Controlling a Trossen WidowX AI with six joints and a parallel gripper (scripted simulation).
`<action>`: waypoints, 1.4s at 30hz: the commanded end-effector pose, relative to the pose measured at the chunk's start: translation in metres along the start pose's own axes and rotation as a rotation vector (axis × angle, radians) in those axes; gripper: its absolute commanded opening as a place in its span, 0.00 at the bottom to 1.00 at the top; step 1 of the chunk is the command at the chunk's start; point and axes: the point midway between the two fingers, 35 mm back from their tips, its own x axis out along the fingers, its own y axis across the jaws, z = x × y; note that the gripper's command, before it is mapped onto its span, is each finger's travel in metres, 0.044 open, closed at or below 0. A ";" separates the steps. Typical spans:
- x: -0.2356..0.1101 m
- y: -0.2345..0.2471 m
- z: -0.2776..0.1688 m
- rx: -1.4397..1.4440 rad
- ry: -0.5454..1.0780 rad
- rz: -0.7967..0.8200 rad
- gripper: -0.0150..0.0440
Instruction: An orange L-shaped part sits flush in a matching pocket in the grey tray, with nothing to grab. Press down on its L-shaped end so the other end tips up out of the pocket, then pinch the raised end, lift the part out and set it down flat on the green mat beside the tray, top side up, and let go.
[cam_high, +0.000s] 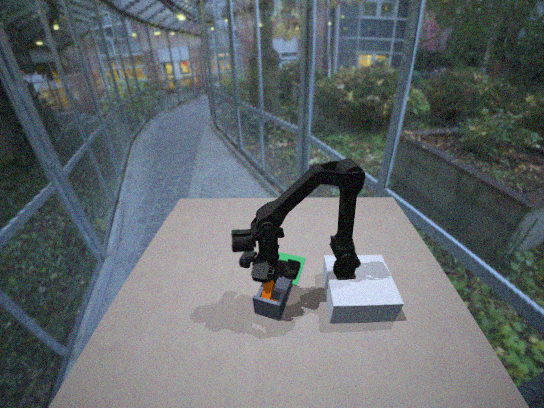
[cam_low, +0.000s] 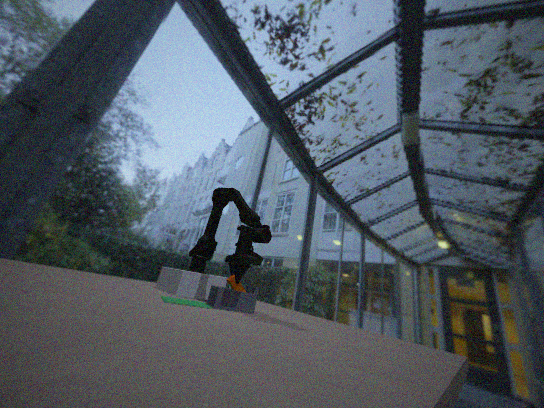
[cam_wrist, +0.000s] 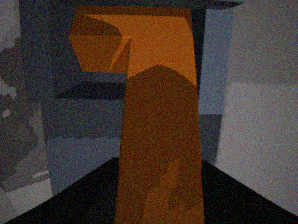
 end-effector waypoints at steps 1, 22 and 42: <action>-0.008 -0.001 0.000 -0.001 0.002 -0.006 0.25; -0.041 -0.001 0.000 -0.002 0.003 -0.006 0.25; -0.067 -0.001 0.000 -0.002 0.002 -0.006 0.25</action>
